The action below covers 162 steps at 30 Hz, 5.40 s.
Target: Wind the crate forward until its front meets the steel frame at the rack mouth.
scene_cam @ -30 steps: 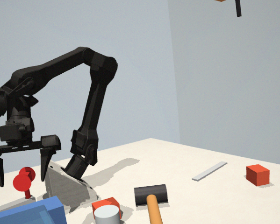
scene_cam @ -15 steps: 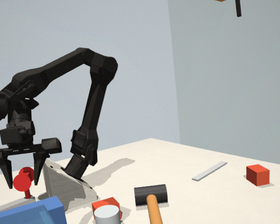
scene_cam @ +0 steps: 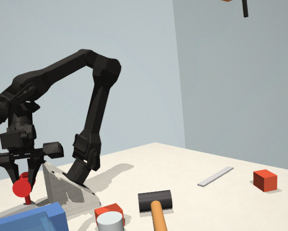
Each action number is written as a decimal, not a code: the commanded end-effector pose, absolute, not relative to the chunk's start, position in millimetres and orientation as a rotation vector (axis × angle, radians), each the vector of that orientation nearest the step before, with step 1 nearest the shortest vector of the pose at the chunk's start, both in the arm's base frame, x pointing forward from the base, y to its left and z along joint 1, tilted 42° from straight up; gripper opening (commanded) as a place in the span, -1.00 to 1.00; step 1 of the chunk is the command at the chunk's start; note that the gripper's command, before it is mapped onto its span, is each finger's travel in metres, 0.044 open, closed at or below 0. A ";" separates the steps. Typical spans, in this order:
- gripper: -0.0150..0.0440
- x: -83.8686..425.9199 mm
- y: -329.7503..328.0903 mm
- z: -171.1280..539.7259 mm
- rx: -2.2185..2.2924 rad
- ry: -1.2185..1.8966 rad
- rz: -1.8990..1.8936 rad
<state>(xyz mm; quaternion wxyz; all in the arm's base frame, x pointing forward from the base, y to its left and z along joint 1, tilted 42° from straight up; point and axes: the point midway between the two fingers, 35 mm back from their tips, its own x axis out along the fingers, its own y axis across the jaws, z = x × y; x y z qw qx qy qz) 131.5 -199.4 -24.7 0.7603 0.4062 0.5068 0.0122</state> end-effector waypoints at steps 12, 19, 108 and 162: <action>-0.49 129.5 -196.7 -28.4 0.888 1.100 0.025; -0.49 124.6 -197.4 -29.7 0.887 1.100 0.025; -0.49 56.5 -242.1 -77.5 0.884 1.104 0.020; -0.49 61.6 -300.7 -124.7 0.879 1.104 0.017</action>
